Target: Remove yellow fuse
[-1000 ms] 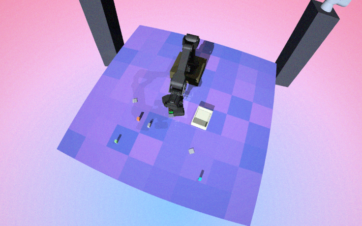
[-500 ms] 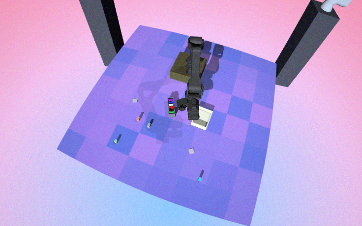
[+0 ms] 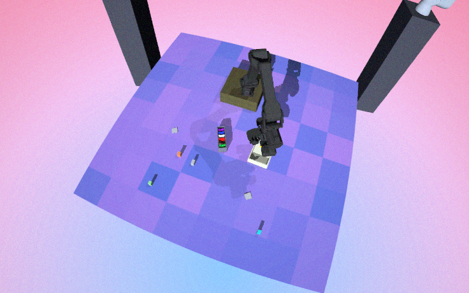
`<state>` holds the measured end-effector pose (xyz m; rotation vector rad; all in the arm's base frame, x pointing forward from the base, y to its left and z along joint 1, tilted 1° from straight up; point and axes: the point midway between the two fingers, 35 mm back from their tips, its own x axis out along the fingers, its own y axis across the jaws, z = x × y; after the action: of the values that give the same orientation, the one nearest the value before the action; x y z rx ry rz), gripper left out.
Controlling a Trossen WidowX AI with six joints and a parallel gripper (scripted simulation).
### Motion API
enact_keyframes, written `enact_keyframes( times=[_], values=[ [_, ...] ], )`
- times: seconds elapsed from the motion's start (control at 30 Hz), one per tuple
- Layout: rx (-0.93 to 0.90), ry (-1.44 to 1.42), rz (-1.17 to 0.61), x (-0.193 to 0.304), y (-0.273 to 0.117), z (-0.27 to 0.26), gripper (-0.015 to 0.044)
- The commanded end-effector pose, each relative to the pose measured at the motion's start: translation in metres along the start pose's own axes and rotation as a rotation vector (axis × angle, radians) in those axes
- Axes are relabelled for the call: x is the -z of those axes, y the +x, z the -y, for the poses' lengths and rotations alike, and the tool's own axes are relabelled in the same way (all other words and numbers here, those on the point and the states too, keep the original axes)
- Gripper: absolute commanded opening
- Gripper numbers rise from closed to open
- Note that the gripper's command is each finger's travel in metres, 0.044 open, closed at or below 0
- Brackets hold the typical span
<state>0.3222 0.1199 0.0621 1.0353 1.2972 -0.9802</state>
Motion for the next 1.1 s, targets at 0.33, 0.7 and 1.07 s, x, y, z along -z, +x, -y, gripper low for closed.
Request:
enact_keyframes(
  times=[0.33,0.7,1.07],
  values=[
    [0.000,0.010,0.003,0.002,0.018,-0.001,0.0000],
    [0.000,0.010,0.003,0.002,0.036,-0.001,0.0000],
    [0.001,0.006,0.000,0.002,0.036,0.000,0.0184]
  ],
)
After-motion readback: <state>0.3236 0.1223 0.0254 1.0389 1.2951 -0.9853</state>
